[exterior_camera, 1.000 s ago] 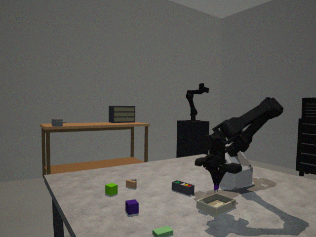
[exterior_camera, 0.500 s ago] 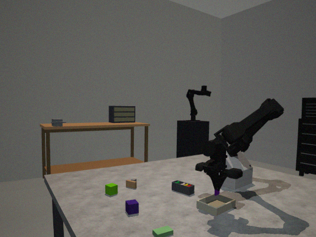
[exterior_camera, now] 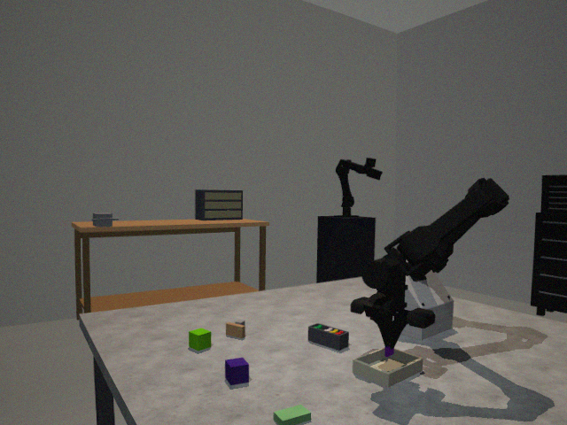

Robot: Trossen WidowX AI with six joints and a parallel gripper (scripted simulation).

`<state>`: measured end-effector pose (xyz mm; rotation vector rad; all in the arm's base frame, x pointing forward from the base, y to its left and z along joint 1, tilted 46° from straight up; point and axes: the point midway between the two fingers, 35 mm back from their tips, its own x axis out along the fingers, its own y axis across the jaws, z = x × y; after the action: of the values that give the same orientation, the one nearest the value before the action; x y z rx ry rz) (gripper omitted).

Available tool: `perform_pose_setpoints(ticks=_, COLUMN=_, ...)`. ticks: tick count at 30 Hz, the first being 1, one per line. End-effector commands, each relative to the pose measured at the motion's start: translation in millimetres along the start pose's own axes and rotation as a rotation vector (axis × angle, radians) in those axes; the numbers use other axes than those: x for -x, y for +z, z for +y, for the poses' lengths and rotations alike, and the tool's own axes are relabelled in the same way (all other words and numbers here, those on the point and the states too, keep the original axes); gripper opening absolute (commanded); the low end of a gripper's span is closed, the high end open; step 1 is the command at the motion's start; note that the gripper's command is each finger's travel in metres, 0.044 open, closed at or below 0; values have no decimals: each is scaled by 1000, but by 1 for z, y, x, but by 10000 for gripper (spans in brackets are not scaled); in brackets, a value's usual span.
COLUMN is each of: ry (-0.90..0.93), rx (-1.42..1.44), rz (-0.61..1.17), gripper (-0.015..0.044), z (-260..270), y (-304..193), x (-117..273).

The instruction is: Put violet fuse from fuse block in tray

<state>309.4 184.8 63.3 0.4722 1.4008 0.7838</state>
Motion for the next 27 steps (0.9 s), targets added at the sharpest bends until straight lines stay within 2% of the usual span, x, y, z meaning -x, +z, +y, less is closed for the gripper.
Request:
perform_pose_setpoints(ticks=1, ry=0, rx=0, rz=0, gripper=26, z=0, y=0, x=0)
perform_pose_setpoints(ticks=13, ry=-1, rx=-1, rz=1, gripper=330, z=0, y=0, x=3)
perform_pose_setpoints(ticks=17, ry=-6, rx=-11, rz=6, gripper=330, z=-3, y=-1, x=38)
perform_pose_setpoints(ticks=27, ry=-6, rx=-11, rz=6, gripper=330, z=-3, y=-1, x=38)
